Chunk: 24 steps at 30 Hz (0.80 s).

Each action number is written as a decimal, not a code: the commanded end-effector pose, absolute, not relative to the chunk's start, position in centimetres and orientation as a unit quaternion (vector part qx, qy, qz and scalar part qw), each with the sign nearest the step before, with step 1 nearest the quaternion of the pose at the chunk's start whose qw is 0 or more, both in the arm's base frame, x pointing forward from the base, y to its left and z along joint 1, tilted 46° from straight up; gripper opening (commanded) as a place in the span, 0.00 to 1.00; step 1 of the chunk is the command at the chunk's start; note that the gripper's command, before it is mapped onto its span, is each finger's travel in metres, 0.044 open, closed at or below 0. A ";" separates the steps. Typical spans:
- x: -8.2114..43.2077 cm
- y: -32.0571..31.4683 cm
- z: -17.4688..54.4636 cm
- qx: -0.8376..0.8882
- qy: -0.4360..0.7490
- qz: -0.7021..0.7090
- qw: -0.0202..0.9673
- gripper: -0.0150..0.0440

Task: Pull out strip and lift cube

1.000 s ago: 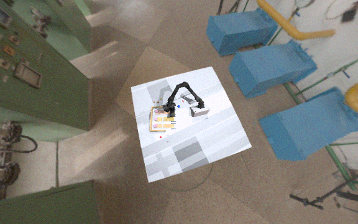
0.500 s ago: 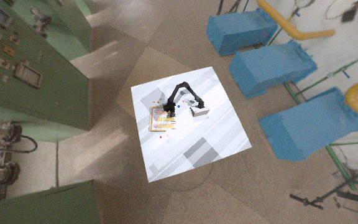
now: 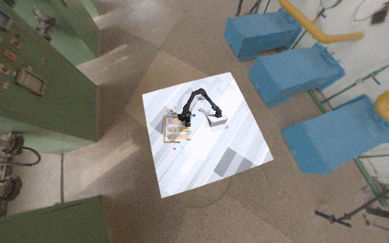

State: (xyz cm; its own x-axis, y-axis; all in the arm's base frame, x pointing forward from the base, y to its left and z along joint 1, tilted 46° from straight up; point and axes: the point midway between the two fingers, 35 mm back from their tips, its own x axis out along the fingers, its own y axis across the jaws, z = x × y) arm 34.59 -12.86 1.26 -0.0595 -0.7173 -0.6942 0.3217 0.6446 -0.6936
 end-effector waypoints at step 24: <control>30.3 -11.9 0.1 -0.161 0.621 -0.391 0.660 0.25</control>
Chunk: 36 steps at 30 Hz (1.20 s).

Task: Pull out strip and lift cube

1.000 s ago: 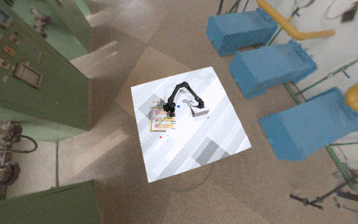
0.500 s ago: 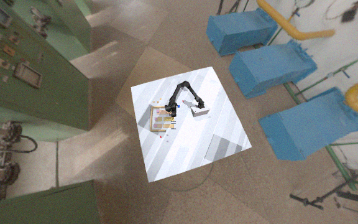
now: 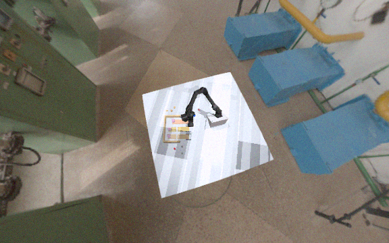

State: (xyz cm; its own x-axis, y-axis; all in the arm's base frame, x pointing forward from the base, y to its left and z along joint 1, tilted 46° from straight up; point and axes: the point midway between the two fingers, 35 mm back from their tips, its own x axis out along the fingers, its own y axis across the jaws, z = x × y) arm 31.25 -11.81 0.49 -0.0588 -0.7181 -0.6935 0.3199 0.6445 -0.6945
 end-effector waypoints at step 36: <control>25.1 -10.3 -1.0 -0.161 0.622 -0.390 0.660 0.25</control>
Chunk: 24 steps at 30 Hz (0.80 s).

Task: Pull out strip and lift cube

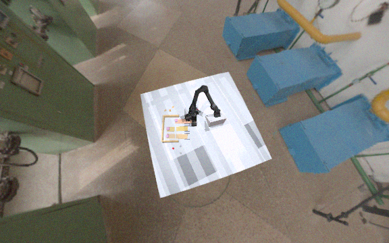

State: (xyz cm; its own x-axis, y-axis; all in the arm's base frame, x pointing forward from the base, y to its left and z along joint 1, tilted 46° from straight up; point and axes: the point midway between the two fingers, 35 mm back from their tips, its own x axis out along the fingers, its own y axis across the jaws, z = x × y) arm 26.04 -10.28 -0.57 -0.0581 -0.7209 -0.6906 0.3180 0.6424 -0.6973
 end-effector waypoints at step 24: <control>21.5 -9.3 -1.7 -0.161 0.623 -0.390 0.659 0.25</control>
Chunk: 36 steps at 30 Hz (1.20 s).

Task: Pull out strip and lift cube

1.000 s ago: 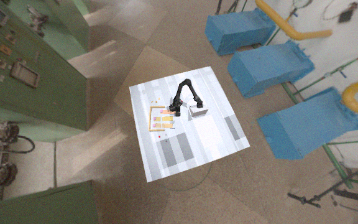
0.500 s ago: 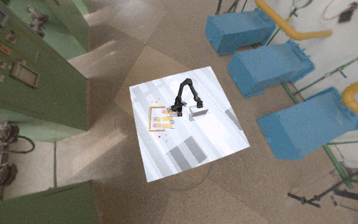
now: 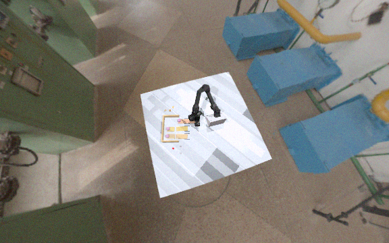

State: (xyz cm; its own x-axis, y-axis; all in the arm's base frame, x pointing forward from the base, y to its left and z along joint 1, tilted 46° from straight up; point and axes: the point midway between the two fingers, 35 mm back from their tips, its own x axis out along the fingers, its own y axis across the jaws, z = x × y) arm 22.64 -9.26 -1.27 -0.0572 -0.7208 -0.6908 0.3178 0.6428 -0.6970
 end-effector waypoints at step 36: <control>17.8 -8.2 -2.4 -0.161 0.623 -0.390 0.659 0.25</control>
